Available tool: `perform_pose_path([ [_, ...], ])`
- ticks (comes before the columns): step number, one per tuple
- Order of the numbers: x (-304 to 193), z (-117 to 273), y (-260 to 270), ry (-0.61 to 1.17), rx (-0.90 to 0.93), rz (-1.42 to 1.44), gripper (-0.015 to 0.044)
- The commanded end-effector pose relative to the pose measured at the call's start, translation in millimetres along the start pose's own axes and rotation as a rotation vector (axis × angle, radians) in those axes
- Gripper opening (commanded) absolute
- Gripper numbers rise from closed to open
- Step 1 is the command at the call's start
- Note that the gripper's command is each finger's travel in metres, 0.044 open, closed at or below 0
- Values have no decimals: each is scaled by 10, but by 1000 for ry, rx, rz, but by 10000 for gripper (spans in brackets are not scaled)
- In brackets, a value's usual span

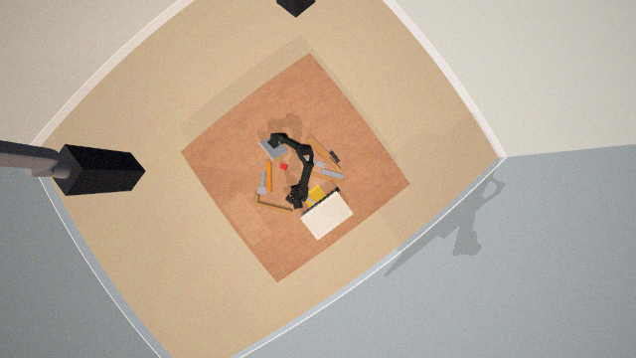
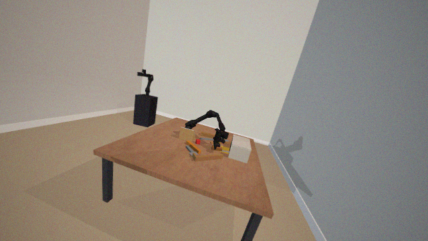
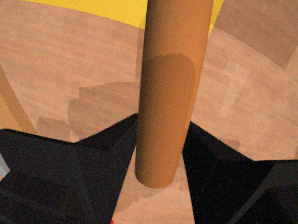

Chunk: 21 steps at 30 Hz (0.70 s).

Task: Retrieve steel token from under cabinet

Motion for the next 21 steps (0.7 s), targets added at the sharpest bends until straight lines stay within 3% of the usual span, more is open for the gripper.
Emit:
perform_pose_path([
  [1,-61,-8,-9,2,2,-1,0],
  [21,-285,-9,-31,3,2,-1,0],
])
Point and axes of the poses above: the point midway between the two fingers, 35 mm back from their tips, its own z axis back along the fingers, its own y axis across the jaws, x = y × z, the point moved 8 cm from there along z, back along the fingers, and after that the axes turned 4 degrees about -z, right-handed, at the moved point
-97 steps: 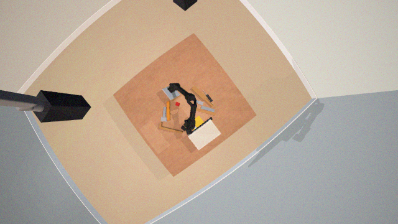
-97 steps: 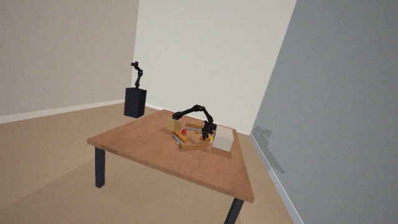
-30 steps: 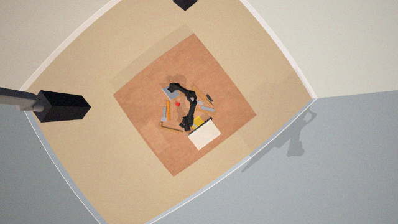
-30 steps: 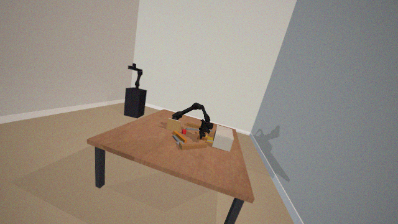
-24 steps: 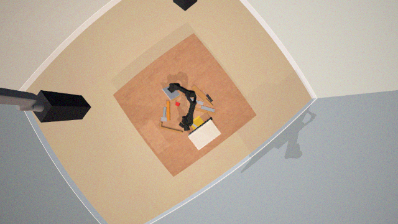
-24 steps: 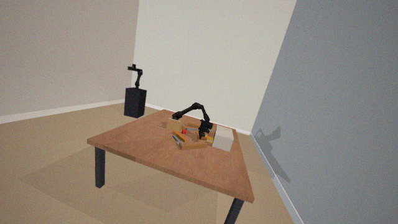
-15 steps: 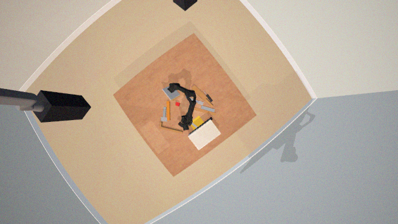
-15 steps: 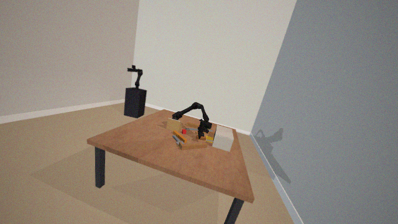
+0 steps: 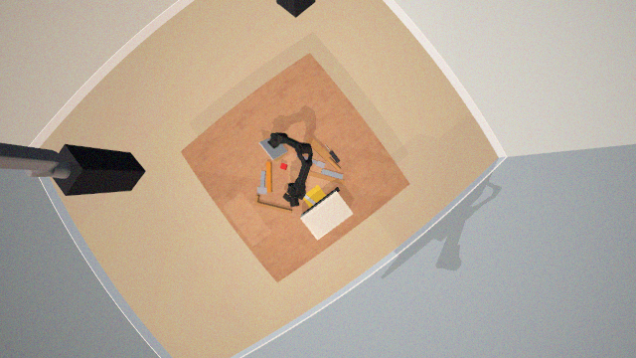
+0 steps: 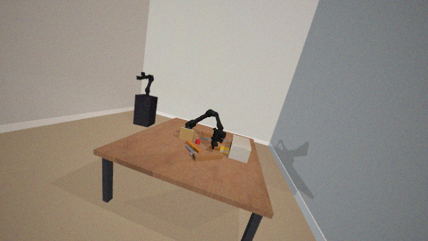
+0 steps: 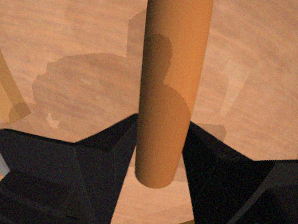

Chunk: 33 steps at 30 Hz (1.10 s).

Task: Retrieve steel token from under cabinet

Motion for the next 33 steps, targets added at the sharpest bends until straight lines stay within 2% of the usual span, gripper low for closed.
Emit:
perform_pose_path([
  [1,-67,-8,-9,2,3,-1,0],
  [33,-470,-10,-52,3,2,-3,0],
])
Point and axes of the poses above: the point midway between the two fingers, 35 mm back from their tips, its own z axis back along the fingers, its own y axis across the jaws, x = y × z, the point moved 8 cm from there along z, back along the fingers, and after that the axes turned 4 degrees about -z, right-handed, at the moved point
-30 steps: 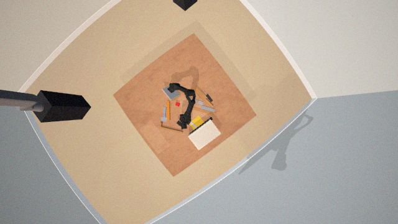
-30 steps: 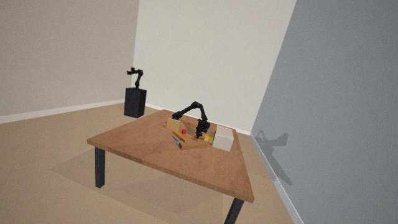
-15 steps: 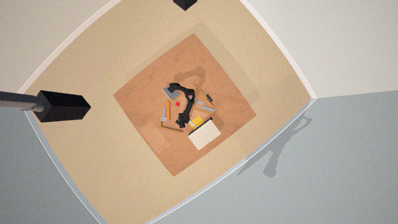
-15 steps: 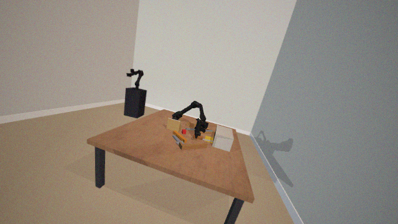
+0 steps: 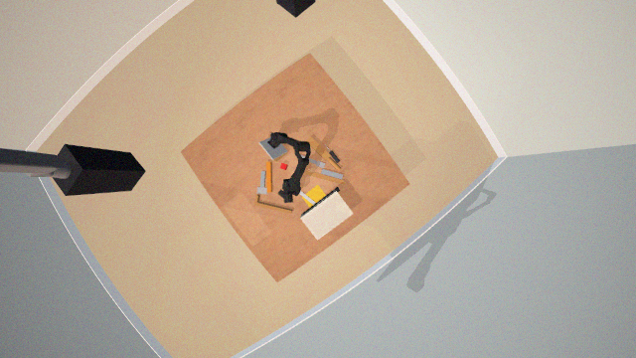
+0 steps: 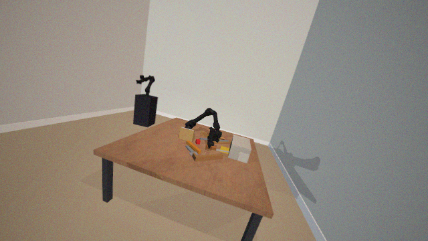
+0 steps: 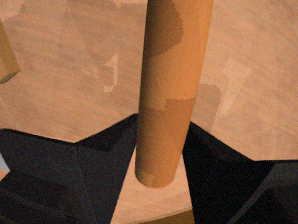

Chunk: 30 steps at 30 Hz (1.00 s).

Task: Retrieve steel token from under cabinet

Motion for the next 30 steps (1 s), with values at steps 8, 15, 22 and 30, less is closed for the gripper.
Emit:
perform_pose_path([
  [8,-173,-8,-19,2,3,-2,0],
  [15,-274,-9,-31,2,3,-2,0],
  [22,-382,-9,-45,3,3,-3,0],
  [30,-511,-9,-62,3,2,-3,0],
])
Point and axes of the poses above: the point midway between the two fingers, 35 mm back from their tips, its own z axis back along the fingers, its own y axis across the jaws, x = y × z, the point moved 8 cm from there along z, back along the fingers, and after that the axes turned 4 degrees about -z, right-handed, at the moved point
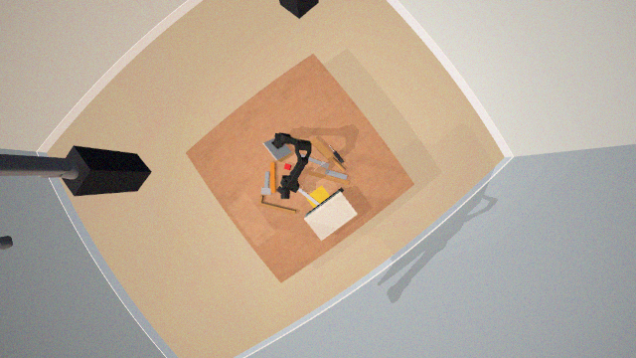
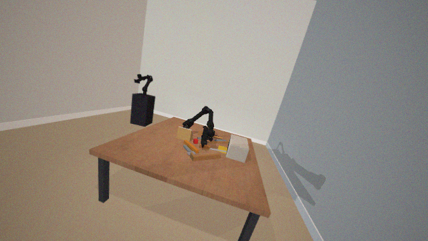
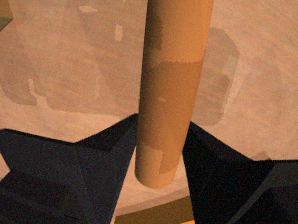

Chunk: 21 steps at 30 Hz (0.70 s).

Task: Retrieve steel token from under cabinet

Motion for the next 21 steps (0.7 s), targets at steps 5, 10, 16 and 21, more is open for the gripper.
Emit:
perform_pose_path([
  [5,-152,-8,-14,1,4,-2,0],
  [10,-238,-8,-27,2,3,-3,0],
  [16,-308,-7,-43,2,3,-2,0],
  [21,-279,6,-63,1,0,4,0],
])
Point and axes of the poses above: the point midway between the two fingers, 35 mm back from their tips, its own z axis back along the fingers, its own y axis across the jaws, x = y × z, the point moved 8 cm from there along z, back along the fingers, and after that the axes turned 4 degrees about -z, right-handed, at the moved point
